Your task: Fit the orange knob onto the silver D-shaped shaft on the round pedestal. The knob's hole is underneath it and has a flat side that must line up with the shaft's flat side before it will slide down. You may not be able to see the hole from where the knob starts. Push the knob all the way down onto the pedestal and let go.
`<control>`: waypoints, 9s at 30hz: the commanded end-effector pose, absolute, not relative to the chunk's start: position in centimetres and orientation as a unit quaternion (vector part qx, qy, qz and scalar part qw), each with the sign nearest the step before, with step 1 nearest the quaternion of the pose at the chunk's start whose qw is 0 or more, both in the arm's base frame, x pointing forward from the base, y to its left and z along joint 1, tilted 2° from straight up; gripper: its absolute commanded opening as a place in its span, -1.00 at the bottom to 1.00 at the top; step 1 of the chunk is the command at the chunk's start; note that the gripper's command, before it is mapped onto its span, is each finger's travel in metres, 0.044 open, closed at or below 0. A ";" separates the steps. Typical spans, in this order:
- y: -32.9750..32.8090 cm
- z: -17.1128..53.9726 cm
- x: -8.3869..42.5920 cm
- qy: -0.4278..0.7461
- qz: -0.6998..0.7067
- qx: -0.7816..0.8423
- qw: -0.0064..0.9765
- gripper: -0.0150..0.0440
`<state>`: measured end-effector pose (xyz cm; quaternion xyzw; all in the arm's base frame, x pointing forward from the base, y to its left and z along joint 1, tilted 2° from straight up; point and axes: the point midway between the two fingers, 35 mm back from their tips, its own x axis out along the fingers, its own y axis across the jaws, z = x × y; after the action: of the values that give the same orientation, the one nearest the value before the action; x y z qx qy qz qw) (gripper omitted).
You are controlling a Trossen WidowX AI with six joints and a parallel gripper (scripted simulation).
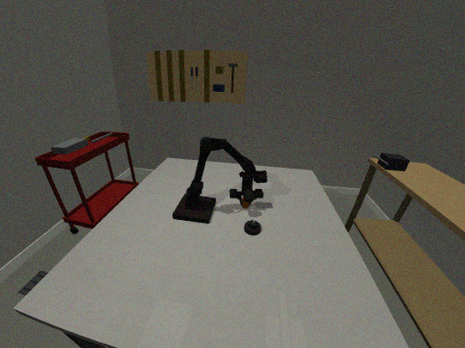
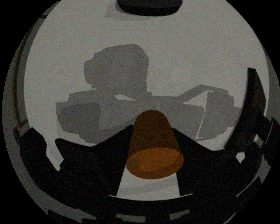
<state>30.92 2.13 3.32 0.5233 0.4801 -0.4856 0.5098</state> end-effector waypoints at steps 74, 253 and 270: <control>3.4 21.9 27.6 0.322 -0.341 0.628 0.621 -0.49; 4.6 3.3 29.9 0.477 -0.492 0.523 0.507 0.32; 4.6 10.3 29.6 0.478 -0.488 0.524 0.508 0.86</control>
<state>29.39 4.55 5.84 0.5124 0.4848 -0.5032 0.4992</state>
